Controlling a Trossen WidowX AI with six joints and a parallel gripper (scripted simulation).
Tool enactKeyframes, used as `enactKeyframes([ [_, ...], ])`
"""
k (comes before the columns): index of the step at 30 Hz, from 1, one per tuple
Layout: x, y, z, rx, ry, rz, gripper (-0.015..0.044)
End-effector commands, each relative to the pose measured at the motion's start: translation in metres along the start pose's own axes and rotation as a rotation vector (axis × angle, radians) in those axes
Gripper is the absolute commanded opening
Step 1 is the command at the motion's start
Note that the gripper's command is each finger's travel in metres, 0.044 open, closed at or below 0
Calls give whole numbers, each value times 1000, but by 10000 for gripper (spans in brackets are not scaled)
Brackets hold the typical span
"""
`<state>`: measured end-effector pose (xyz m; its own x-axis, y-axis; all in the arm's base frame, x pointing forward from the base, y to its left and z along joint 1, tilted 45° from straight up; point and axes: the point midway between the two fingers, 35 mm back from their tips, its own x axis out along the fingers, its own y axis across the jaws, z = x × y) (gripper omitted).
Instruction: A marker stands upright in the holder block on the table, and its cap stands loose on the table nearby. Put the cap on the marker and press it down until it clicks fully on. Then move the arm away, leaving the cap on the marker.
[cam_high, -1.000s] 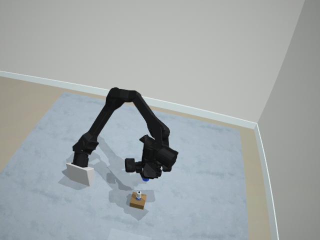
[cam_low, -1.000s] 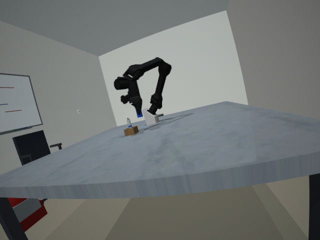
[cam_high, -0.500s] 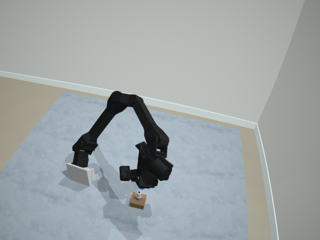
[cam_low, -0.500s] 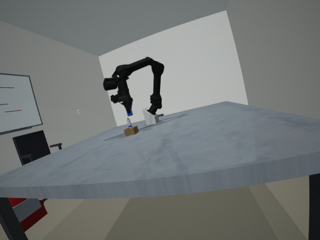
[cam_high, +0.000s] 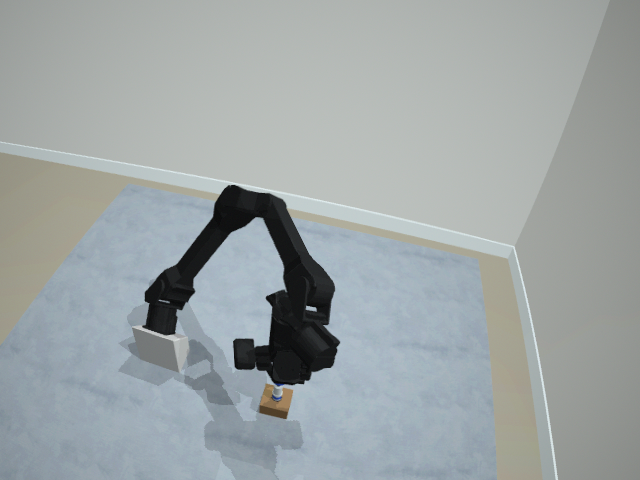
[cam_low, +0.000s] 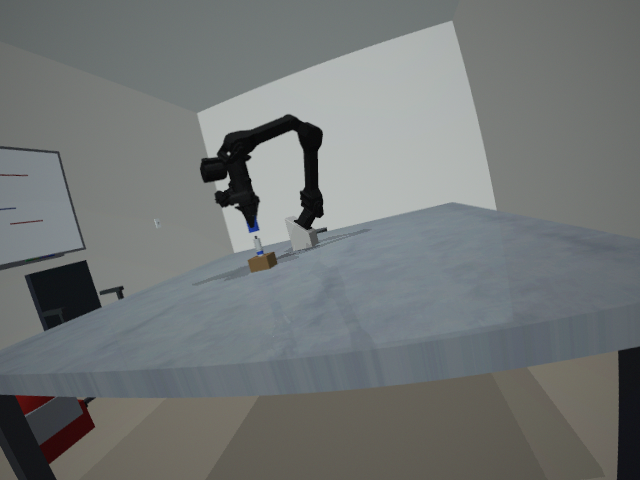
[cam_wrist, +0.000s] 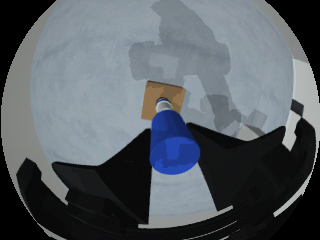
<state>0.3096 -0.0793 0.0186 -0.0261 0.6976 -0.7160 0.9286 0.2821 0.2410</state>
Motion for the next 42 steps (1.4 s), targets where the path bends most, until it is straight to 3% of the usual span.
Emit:
enactKeyframes([
  [1, 4, 0, 1, -2, 0, -1, 0],
  [31, 52, 0, 0, -3, 1, 0, 0],
  [42, 53, -1, 0, -3, 1, 0, 0],
])
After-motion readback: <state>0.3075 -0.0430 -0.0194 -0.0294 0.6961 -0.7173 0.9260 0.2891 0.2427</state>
